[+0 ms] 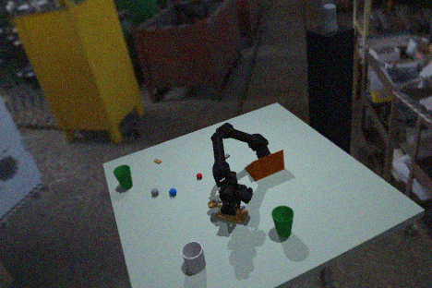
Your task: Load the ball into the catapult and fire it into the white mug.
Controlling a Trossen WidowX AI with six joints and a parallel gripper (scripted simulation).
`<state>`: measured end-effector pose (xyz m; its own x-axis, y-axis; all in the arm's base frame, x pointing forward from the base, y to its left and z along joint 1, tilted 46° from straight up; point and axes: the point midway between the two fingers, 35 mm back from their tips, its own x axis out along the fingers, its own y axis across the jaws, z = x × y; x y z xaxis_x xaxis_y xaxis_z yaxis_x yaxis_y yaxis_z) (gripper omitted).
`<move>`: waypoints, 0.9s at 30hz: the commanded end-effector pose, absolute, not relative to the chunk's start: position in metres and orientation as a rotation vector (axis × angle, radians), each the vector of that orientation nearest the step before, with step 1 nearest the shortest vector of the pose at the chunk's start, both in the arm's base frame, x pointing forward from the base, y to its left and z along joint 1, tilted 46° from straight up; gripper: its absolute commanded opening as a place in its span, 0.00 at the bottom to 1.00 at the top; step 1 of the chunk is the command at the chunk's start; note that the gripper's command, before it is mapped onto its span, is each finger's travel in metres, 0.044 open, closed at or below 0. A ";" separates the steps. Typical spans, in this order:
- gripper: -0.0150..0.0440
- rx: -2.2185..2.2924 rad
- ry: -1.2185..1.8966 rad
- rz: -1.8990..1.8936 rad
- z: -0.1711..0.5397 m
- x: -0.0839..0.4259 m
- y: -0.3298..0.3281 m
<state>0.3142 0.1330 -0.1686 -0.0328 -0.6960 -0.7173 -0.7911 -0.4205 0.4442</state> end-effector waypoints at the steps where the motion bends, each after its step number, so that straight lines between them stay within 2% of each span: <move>1: 0.37 -2.113 1.630 1.456 -0.167 0.315 0.136; 4: 0.25 -2.112 1.630 1.460 -0.141 0.316 0.161; 12: 0.25 -2.100 1.639 1.435 -0.133 0.315 0.168; 27: 0.25 -1.809 1.765 0.887 -0.136 0.320 0.169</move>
<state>0.3159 0.1640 -0.1373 -0.0429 -0.6994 -0.7135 -0.9674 -0.1492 0.2044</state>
